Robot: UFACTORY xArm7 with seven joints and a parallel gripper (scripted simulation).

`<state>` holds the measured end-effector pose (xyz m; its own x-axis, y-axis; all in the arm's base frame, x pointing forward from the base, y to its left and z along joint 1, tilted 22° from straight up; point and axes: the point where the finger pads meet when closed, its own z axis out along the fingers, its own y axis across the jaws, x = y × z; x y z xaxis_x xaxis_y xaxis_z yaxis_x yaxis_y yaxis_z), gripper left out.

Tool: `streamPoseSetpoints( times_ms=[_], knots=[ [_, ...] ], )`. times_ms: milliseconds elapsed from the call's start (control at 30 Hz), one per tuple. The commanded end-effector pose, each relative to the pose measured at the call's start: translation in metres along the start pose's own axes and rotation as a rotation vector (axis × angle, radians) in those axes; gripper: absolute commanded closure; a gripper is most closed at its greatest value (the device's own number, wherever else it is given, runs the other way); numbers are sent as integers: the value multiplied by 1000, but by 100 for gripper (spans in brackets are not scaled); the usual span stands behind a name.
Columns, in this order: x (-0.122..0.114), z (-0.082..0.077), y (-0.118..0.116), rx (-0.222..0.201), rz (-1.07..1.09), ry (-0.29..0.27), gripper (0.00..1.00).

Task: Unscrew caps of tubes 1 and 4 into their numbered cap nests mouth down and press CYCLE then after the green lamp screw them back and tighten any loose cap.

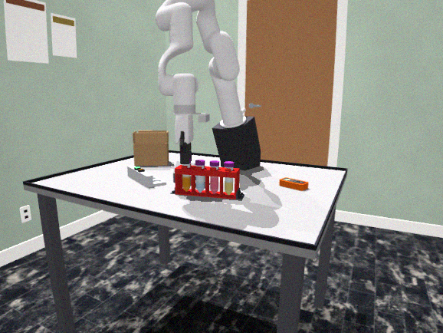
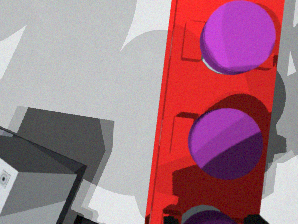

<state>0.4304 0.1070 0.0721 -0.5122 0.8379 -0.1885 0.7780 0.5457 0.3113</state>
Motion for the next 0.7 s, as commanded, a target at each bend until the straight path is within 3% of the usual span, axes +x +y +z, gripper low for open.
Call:
streamPoseSetpoints(
  times_ms=[0, 400, 600, 633, 667],
  knots=[
    [0, 0, 1, -7, 111, -14, 100],
    [0, 0, 1, -9, 511, -13, 100],
    [0, 0, 1, -10, 530, -12, 100],
    [0, 0, 1, -10, 530, -13, 54],
    [0, 0, 1, -10, 530, -13, 54]
  ],
)
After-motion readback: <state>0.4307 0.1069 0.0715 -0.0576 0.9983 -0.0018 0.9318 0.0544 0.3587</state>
